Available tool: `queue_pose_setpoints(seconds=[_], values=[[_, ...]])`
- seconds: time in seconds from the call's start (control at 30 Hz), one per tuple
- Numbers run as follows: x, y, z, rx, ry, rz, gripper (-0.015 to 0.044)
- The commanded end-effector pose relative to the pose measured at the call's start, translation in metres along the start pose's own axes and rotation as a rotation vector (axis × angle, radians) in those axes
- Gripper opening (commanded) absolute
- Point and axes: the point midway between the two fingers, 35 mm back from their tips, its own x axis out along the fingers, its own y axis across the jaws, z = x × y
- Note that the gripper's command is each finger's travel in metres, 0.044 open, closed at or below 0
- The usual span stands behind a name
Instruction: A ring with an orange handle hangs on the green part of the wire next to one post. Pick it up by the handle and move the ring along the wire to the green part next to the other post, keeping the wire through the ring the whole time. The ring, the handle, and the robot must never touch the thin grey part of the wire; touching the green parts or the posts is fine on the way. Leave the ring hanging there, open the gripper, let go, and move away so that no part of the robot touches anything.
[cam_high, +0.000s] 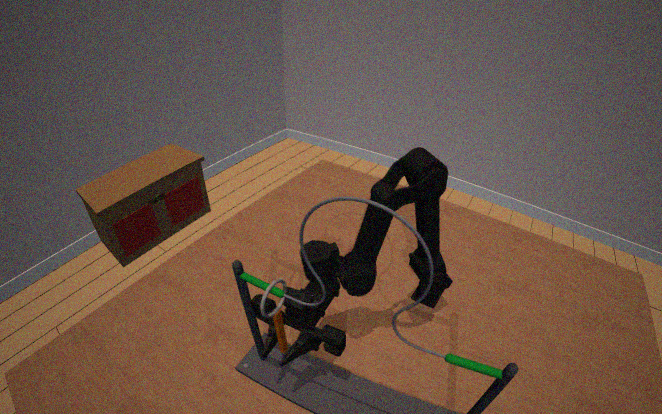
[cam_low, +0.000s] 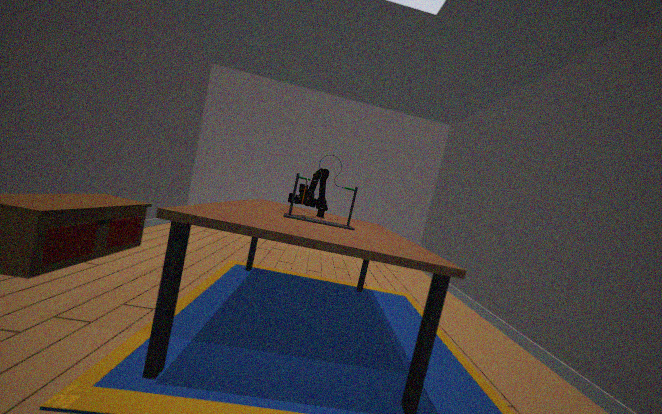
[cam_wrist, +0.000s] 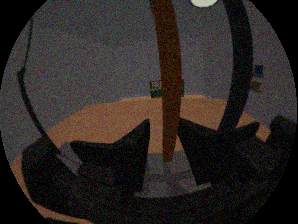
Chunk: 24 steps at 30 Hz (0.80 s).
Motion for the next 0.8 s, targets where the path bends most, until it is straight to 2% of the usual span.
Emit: queue_pose_setpoints(seconds=[0.0,0.23,0.63,0.77], values=[[0.0004,-0.0007,-0.0010,0.006,0.002,-0.003,0.0160],[0.0004,-0.0007,-0.0010,0.006,0.002,-0.003,0.0160],[0.0000,0.0000,-0.0001,0.000,0.000,0.000,-0.0150],[0.0000,0.0000,-0.0001,0.000,0.000,0.000,-0.0150]])
